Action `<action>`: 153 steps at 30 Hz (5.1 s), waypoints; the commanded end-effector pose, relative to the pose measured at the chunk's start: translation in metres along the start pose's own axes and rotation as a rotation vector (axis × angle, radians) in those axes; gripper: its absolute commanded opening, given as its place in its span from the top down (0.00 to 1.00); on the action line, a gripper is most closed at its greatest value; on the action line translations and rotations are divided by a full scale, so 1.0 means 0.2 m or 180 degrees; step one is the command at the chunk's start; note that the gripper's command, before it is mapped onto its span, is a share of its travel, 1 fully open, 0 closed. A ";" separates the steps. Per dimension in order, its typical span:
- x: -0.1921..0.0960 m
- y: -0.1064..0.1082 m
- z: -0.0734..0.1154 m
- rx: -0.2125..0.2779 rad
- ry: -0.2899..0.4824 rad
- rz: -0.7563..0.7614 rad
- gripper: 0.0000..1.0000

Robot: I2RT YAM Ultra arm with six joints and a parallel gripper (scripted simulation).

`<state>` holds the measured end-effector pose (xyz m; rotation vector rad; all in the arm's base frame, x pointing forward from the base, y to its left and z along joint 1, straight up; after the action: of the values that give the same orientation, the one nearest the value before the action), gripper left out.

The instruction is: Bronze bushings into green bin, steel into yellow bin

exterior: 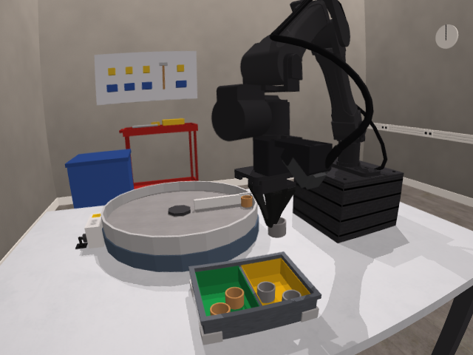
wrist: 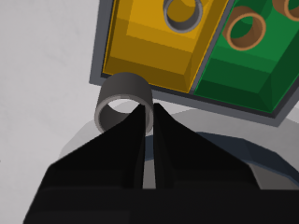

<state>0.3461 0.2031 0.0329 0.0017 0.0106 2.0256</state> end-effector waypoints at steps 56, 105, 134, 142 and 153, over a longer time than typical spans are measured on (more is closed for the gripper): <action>0.02 -0.06 0.07 -0.0138 -0.0010 -0.0006 1.00; 0.01 -0.05 -0.22 -0.0130 -0.0009 -0.0010 1.00; 0.01 -0.05 -0.24 -0.0123 -0.0008 -0.0010 1.00; 0.00 -0.01 -0.31 -0.0021 0.0000 -0.0010 1.00; 0.00 -0.02 -0.40 -0.0042 -0.0002 -0.0012 1.00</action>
<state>0.3451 0.2038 -0.0444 0.0047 0.0163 2.0264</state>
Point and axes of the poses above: the point where the finger pads meet when closed, its own z axis back along the fingers, its own y axis across the jaws, x = y × z, the point moved 5 cm from there along z, back along the fingers, and after that the axes turned 15 degrees about z, right-handed, at the moved point
